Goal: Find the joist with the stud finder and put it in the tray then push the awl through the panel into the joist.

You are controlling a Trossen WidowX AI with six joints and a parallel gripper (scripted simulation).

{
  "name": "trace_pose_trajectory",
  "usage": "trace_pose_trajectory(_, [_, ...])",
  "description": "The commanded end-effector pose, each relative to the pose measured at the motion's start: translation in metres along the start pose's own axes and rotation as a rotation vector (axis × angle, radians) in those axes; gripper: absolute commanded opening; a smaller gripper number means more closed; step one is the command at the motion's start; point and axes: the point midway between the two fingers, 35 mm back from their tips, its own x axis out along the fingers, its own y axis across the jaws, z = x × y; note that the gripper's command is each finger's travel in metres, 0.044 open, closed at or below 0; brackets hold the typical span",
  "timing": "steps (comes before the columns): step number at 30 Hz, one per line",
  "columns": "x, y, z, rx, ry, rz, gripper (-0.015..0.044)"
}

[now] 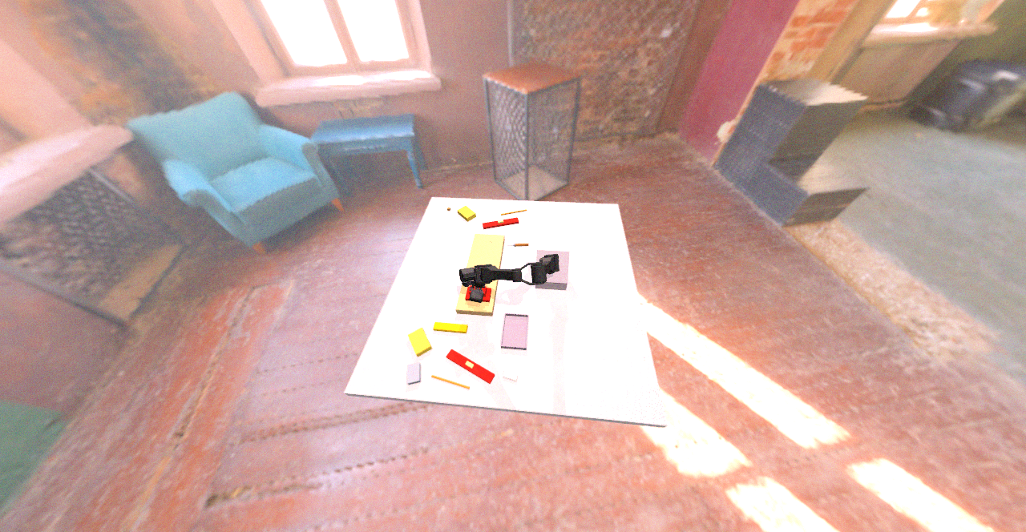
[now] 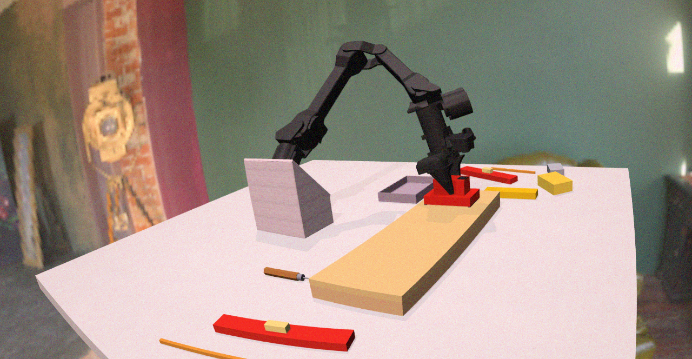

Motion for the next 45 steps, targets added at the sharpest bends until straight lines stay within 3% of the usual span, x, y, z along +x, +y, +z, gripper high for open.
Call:
trace_pose_trajectory(1, [0.000, 0.016, 0.000, -0.005, 0.002, 0.007, 0.0000])
trace_pose_trajectory(17, [0.000, 0.025, 0.000, -0.005, 0.001, 0.007, 0.0000])
trace_pose_trajectory(45, [0.001, -0.069, 0.000, -0.006, 0.002, 0.002, 0.0000])
